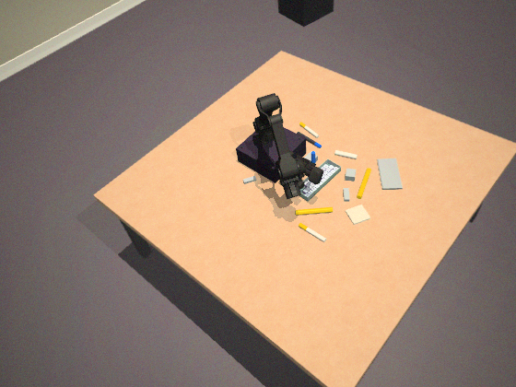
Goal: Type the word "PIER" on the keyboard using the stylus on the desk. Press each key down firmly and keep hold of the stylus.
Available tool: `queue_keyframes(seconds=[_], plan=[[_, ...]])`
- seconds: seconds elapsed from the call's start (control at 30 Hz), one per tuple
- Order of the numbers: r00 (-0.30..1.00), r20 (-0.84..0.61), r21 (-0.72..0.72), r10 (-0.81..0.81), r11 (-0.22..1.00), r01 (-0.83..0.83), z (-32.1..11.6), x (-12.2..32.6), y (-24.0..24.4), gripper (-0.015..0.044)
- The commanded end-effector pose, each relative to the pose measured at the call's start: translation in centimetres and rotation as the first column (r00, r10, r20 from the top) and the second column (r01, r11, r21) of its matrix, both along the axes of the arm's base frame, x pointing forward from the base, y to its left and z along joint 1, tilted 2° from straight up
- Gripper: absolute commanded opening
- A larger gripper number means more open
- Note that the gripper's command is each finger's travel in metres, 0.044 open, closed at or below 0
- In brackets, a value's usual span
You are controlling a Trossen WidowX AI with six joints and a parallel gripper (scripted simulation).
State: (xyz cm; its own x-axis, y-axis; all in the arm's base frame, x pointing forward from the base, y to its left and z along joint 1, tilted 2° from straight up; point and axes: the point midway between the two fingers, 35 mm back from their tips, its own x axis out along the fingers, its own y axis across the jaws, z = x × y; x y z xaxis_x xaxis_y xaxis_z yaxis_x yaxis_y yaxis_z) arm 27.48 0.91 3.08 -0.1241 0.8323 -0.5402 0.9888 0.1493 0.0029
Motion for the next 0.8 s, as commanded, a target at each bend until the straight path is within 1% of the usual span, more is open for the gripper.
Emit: queue_keyframes(seconds=[0.0,0.07,0.13,0.33,0.47,0.63,0.77], plan=[[1.0,0.0,0.0,0.0,1.0,0.0,0.0,0.0,0.0,0.0058],[1.0,0.0,0.0,0.0,1.0,0.0,0.0,0.0,0.0,0.0044],[1.0,-0.001,0.001,-0.001,1.0,0.001,0.0,0.0,0.3,0.0],[1.0,-0.009,0.007,-0.005,1.0,0.005,0.4,-0.4,2.1,0.0],[1.0,-0.009,0.007,-0.005,1.0,0.005,0.1,-0.4,2.1,0.0],[1.0,-0.009,0.005,-0.006,1.0,0.006,-1.5,-0.4,2.1,0.0],[1.0,-0.009,0.005,-0.006,1.0,0.006,-1.6,-0.4,2.1,0.0]])
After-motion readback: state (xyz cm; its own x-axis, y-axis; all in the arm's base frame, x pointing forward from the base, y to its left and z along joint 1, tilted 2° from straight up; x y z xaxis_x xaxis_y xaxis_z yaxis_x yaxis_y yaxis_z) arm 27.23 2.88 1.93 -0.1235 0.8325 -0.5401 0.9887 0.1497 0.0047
